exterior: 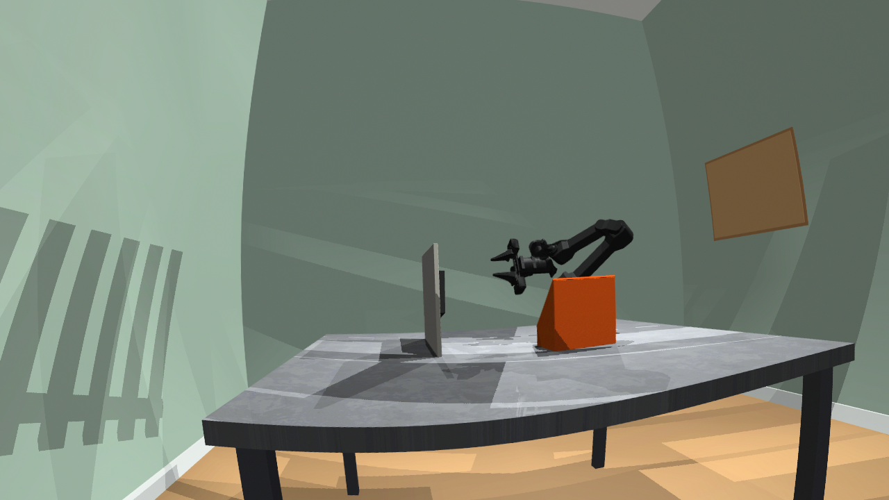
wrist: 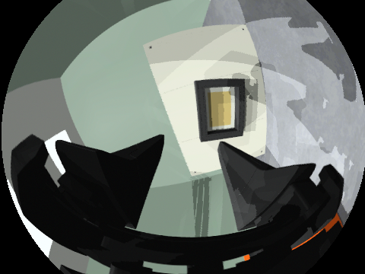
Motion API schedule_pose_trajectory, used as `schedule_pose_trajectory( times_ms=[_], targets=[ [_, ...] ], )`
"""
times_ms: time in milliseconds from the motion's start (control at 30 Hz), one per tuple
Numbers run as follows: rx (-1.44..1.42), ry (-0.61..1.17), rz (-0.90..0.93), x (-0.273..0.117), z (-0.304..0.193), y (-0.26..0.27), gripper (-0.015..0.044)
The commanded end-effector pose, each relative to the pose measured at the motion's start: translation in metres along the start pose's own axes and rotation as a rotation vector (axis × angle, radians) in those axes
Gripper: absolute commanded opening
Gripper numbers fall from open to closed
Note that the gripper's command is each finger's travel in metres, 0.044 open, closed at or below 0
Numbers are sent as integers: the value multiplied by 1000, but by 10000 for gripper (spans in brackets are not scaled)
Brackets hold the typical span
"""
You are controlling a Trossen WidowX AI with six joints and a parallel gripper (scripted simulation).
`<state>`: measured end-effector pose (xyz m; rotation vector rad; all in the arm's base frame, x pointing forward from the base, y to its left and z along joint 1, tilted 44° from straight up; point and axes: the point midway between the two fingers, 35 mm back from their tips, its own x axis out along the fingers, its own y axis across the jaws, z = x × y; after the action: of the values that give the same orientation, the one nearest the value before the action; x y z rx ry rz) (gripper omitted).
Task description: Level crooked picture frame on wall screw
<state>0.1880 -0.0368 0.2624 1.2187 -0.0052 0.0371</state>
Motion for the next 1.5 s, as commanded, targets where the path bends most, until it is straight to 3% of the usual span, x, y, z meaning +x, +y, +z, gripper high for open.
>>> schedule_pose_trajectory(
  times_ms=[0,1067,1467],
  targets=[
    [4,3,1,0,-1,0,260],
    [4,3,1,0,-1,0,260],
    [-247,2,4,58,-4,-39,260]
  ],
)
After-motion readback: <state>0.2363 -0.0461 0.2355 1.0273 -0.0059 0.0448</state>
